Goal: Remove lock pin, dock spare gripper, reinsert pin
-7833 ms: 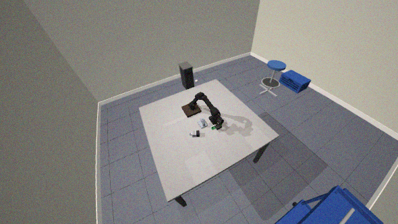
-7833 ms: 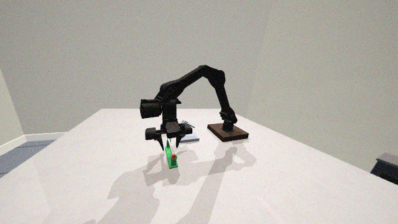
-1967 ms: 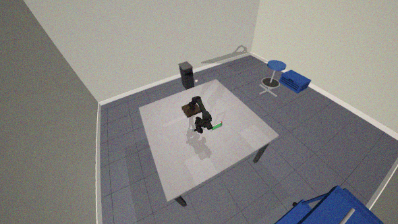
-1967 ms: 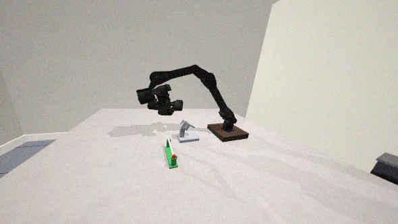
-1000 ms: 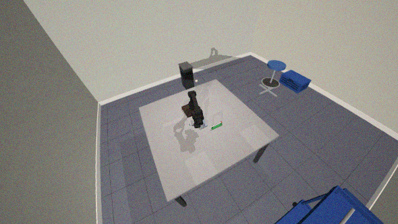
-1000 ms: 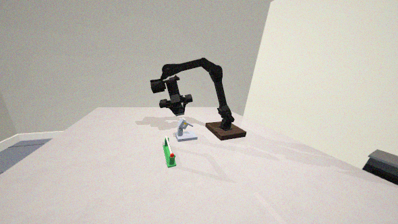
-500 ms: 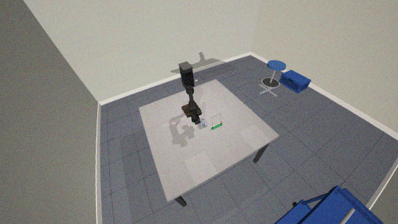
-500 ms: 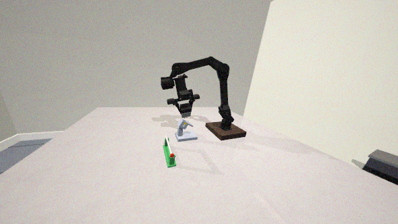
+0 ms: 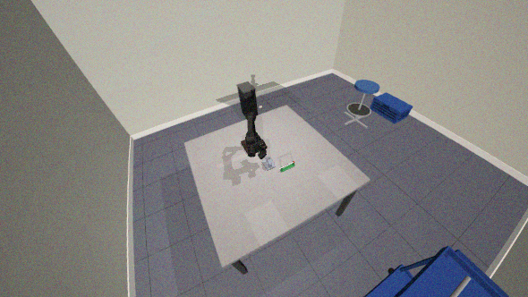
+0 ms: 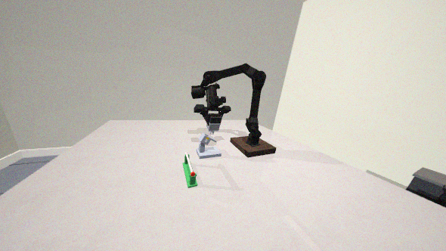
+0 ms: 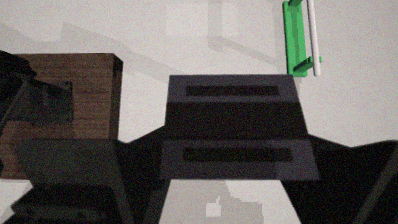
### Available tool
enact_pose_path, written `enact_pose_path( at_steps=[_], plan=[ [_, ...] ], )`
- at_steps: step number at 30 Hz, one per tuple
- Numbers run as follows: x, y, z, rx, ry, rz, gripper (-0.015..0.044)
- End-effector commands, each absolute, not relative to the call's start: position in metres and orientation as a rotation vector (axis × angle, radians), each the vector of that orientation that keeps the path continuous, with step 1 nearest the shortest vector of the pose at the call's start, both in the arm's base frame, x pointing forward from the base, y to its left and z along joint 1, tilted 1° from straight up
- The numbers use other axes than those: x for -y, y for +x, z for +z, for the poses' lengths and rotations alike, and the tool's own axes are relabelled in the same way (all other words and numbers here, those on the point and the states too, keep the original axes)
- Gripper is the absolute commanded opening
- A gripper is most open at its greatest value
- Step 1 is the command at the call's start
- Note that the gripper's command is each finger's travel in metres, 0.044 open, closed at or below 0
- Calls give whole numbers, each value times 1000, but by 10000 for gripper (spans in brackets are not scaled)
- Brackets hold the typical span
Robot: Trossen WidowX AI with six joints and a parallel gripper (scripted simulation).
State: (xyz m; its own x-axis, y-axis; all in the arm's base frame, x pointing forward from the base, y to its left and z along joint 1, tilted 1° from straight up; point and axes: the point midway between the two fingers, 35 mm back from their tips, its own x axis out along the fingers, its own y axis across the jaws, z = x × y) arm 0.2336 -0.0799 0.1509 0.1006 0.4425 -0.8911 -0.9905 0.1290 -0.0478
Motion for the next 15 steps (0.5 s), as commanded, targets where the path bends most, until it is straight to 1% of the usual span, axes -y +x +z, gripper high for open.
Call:
enact_pose_path(
  at_steps=[1,15],
  plan=[
    [71,231,159,-740,-842,1240,0],
    [46,221,182,-333,-937,1125,0]
  ],
)
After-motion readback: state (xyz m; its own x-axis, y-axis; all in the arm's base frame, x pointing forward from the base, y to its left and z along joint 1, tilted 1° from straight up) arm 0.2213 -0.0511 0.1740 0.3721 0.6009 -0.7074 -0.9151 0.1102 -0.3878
